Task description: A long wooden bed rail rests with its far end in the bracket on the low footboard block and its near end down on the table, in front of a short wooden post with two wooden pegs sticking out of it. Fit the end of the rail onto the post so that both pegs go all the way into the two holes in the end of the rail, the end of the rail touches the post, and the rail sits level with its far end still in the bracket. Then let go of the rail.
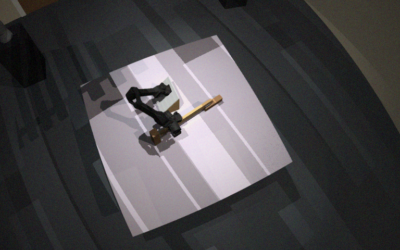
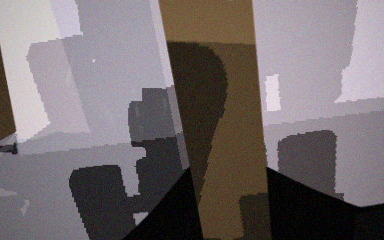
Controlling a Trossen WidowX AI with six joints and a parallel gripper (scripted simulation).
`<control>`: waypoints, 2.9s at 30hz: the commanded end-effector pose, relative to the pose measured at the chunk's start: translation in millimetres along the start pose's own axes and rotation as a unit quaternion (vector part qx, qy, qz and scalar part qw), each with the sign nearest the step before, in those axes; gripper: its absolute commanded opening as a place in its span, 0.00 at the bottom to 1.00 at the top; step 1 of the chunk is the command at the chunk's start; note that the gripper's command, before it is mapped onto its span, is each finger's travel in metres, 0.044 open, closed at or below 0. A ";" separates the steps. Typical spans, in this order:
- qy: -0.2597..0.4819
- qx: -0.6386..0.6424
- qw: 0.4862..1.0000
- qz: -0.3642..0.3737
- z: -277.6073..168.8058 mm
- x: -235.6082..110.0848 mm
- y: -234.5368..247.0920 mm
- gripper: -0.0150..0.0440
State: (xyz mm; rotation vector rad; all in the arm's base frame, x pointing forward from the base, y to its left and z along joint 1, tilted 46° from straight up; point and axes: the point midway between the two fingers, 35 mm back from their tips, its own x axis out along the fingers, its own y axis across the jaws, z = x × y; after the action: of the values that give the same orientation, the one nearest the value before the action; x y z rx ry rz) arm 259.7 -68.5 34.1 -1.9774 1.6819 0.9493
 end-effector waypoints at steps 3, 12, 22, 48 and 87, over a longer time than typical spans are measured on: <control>0.002 0.000 1.000 -0.005 -4.2 -2.1 -2.8 0.25; 0.002 0.000 1.000 -0.005 -7.0 -2.7 -3.0 0.25; 0.002 0.000 1.000 -0.005 -10.1 -3.5 -3.0 0.25; 0.002 0.001 1.000 -0.005 -18.2 -2.9 -2.6 0.25; 0.000 0.000 1.000 -0.002 -14.3 -5.6 -1.0 1.00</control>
State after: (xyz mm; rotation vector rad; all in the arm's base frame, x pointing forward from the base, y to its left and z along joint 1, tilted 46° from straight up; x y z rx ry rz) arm 264.7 -79.4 48.4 -1.9783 1.6794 0.9472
